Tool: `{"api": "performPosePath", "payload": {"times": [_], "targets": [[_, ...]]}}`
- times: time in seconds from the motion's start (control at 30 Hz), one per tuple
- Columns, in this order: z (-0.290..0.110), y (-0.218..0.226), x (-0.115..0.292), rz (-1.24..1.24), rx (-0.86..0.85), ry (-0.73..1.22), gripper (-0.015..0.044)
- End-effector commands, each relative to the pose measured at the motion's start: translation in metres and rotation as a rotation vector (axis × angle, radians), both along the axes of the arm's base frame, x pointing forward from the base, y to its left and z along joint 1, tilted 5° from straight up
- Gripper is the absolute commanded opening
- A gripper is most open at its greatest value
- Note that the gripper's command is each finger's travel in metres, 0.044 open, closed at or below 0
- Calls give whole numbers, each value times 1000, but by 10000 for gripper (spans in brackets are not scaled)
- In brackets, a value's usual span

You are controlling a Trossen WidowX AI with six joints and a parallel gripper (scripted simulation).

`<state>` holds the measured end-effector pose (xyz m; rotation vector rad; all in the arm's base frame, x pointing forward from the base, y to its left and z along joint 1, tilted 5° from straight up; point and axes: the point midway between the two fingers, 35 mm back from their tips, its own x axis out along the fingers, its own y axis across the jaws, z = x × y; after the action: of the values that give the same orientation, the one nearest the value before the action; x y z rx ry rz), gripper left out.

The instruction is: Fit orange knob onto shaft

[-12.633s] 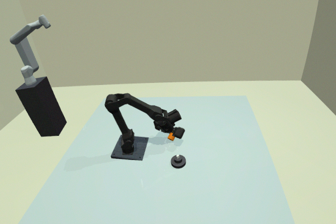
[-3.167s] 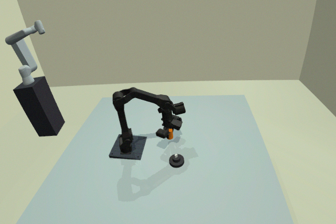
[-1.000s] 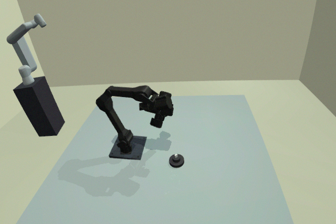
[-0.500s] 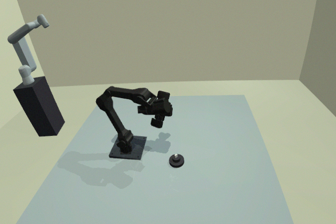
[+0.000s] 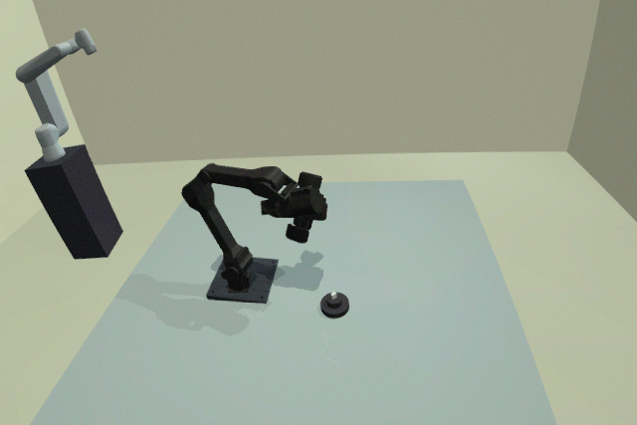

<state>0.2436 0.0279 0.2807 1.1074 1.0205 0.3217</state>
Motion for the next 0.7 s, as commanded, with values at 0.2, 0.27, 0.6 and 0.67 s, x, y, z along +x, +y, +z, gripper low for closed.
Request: {"api": "performPosePath", "payload": {"times": [0.2, 0.27, 0.6, 0.67], "targets": [[1, 0, 0, 0, 3, 0, 0], [1, 0, 0, 0, 3, 0, 0], [-6, 1, 1, 0, -12, 5, 0], [-9, 2, 2, -2, -36, 23, 0]]}}
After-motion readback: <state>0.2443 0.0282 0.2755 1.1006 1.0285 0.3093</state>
